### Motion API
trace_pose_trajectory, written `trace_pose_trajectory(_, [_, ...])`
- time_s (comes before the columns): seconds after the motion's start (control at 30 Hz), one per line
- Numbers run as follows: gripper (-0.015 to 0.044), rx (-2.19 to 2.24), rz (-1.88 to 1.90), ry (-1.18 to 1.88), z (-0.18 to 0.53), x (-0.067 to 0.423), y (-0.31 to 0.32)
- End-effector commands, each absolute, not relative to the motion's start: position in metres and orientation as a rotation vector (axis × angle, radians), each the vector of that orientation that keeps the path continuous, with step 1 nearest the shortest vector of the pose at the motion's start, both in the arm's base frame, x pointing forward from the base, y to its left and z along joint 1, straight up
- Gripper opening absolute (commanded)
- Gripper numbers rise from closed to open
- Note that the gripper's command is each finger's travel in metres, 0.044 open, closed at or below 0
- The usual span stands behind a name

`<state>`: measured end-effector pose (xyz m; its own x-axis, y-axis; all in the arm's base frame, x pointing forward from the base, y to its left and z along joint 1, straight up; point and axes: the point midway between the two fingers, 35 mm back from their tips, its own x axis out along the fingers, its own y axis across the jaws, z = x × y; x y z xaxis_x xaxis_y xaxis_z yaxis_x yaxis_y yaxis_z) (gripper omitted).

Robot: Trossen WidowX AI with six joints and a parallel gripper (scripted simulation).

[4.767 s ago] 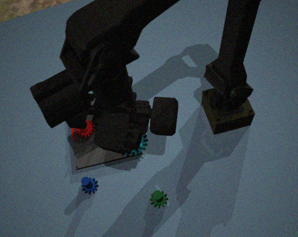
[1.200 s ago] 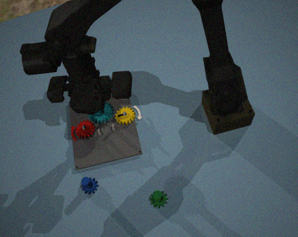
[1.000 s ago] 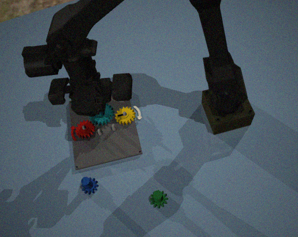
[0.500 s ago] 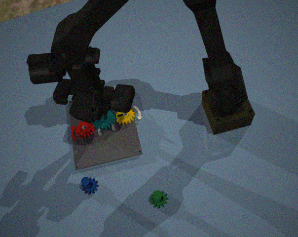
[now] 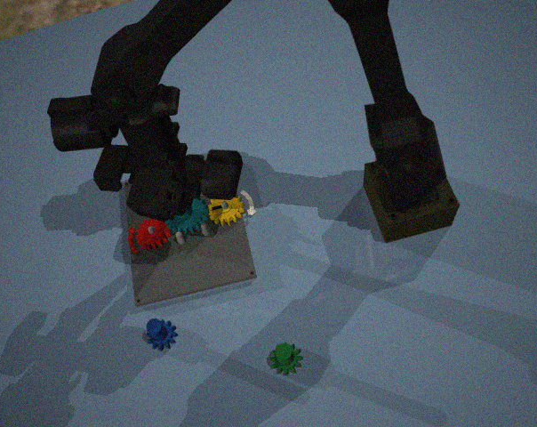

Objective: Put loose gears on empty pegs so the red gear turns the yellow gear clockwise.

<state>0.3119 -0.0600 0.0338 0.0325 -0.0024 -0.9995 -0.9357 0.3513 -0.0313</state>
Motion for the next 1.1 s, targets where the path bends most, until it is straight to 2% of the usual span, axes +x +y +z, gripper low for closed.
trace_pose_trajectory(0.0, [0.0, -1.004, 0.968, 1.312, 0.0328, 0.3116, -0.0596])
trace_pose_trajectory(0.4, [0.0, -1.089, 1.051, 1.269, 0.0296, 0.3119, -0.061])
trace_pose_trajectory(0.97, [0.0, -0.892, 0.859, 1.362, 0.0266, 0.311, -0.0604])
trace_pose_trajectory(1.07, [0.0079, -0.907, 0.874, 1.356, 0.0275, 0.3111, -0.0602])
